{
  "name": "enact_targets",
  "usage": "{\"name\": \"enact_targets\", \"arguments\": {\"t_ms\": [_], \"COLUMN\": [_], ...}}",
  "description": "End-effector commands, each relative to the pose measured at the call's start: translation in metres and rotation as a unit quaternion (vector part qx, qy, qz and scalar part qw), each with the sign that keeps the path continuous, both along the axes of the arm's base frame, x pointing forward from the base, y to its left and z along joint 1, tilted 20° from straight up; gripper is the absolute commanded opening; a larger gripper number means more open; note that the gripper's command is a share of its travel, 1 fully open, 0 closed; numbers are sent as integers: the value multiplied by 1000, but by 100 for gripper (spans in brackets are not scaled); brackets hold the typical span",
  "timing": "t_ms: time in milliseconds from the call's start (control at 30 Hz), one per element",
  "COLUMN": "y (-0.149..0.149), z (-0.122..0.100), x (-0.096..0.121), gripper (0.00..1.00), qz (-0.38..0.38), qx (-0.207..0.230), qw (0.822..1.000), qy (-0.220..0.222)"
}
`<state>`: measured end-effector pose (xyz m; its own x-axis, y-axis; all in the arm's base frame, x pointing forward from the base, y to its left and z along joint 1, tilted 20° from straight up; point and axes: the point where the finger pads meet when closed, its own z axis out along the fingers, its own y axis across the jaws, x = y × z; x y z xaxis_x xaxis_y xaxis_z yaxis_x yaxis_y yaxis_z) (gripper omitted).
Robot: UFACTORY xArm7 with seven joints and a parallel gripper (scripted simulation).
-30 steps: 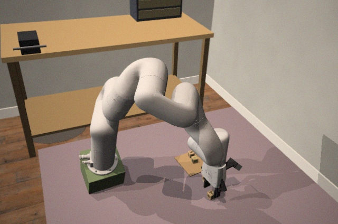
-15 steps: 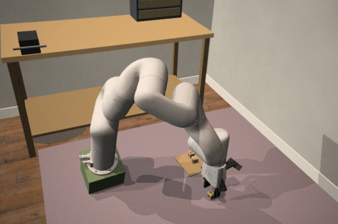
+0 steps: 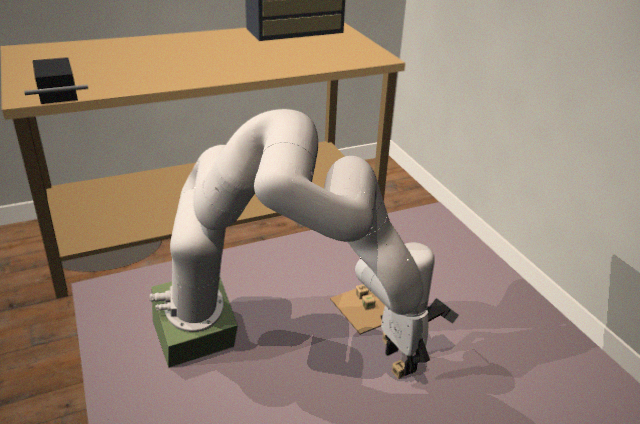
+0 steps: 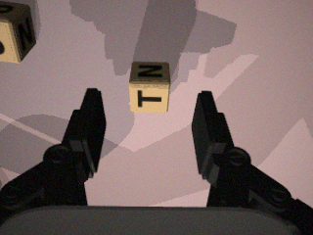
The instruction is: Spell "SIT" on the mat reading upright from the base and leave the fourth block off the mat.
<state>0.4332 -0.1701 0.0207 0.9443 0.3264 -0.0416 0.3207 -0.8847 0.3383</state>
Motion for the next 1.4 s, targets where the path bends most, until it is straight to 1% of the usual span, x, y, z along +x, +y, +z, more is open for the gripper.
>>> {"name": "enact_targets", "arguments": {"t_ms": [0, 333, 967, 1367], "y": [0, -1, -9, -9], "z": [1, -1, -25, -26], "x": [2, 2, 4, 4], "gripper": [63, 63, 63, 63], "qz": [1, 1, 1, 1], "qx": [0, 0, 0, 0], "qw": [1000, 1000, 1000, 1000], "qy": [-2, -2, -2, -2]}}
